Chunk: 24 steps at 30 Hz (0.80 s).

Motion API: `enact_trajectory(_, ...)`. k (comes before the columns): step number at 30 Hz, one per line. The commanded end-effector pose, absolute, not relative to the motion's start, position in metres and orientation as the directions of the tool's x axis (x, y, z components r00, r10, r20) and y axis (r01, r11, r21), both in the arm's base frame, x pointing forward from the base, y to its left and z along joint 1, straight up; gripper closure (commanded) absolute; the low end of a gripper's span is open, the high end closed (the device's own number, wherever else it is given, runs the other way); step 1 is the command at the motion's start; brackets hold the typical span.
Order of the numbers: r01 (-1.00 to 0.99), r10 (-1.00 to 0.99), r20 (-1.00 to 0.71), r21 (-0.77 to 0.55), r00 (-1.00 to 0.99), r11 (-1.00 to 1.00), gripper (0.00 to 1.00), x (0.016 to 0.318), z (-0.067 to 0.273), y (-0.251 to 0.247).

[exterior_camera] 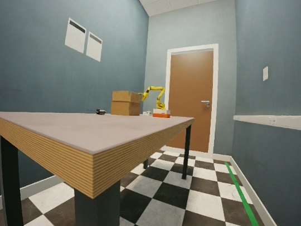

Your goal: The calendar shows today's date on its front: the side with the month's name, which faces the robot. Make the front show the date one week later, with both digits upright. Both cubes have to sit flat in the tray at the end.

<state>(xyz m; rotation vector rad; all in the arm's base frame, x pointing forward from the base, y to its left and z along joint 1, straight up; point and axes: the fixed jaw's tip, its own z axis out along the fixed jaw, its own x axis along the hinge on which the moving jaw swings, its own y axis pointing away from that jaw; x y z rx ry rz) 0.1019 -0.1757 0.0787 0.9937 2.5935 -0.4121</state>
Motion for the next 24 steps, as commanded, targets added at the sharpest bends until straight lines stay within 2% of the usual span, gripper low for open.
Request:
enact_trajectory(1, 0.623, 0.519, -0.402, -0.188, -0.754, 0.759, 0.65, 0.101, 0.079, -0.176)
enact_trajectory(10, 0.393, 0.292, -0.331, -0.296, -0.897, 0.871, 0.65, 0.096, 0.072, -0.175)
enact_trajectory(12, 0.393, 0.292, -0.331, -0.296, -0.897, 0.871, 0.65, 0.096, 0.072, -0.175)
enact_trajectory(24, -0.041, -0.117, -0.159, -0.416, -0.98, 0.909, 0.65, 0.087, 0.062, -0.175)
